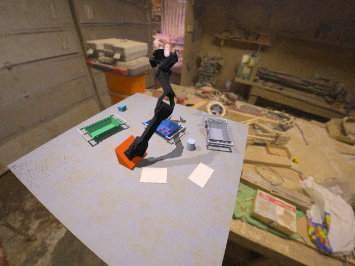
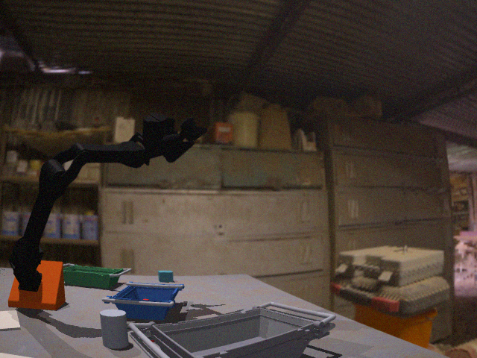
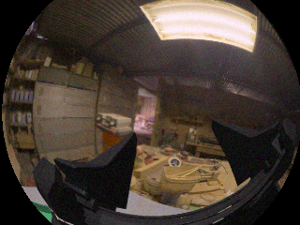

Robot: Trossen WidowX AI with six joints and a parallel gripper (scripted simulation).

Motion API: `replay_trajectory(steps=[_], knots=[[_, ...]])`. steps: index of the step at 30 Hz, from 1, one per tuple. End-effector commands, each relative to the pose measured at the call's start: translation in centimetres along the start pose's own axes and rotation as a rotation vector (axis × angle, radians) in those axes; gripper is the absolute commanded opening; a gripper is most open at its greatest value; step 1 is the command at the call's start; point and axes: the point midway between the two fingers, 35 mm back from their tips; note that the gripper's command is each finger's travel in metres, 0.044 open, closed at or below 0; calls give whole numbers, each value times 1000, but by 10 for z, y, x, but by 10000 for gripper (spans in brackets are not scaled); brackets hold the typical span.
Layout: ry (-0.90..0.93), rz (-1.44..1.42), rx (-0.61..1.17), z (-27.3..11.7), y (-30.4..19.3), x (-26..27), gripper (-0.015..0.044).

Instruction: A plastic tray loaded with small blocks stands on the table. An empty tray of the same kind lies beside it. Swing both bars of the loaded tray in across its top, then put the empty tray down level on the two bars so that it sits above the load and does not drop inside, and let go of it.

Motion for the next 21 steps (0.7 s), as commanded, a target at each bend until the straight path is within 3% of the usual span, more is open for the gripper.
replay_trajectory(steps=[1,12,21], knots=[[0,0,0,0,0,0,374],[0,0,0,0,0,0,87],[0,0,0,0,0,0,87]])
Point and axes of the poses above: the point midway between the two fingers, 35 mm back from their tips, its own z axis out along the fingers, its own x axis across the jaws, y = z × x, and after that the axes turned 15 degrees about z, right-handed
